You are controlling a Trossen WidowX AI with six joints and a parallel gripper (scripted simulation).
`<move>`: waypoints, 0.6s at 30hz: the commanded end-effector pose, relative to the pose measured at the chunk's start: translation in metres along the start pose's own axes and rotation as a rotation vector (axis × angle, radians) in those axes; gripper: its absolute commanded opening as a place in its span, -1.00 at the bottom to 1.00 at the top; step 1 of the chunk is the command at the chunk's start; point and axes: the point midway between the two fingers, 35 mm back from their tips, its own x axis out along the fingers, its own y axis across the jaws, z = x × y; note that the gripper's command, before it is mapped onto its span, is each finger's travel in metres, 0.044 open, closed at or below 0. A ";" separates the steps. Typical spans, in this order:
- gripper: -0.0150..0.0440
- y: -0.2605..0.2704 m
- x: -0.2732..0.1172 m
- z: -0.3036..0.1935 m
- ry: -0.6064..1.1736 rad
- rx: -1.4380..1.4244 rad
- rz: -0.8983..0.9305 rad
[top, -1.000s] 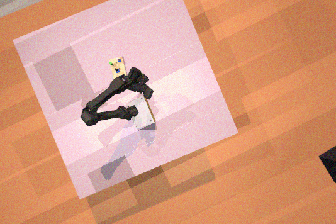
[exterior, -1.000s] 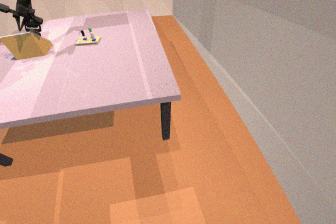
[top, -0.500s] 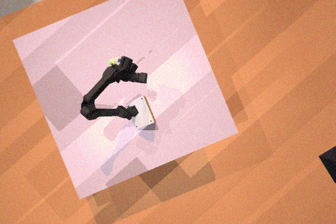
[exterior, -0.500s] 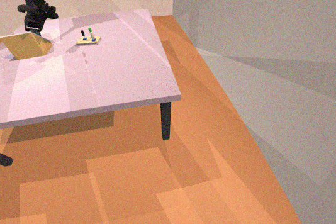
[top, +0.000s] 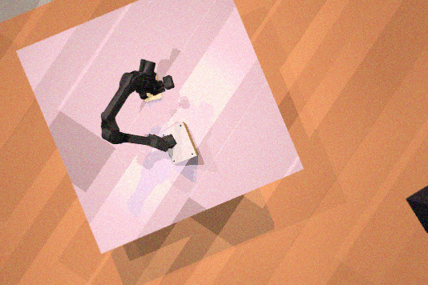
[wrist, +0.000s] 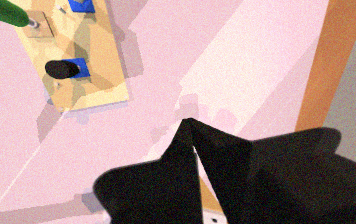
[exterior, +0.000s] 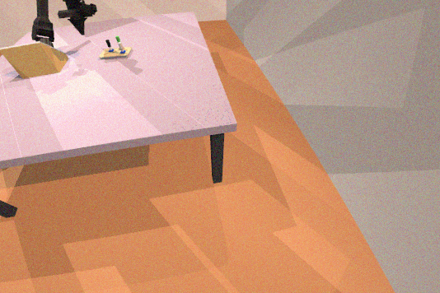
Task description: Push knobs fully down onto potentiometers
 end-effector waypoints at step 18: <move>-0.49 0.095 0.011 0.058 -0.071 -0.366 0.277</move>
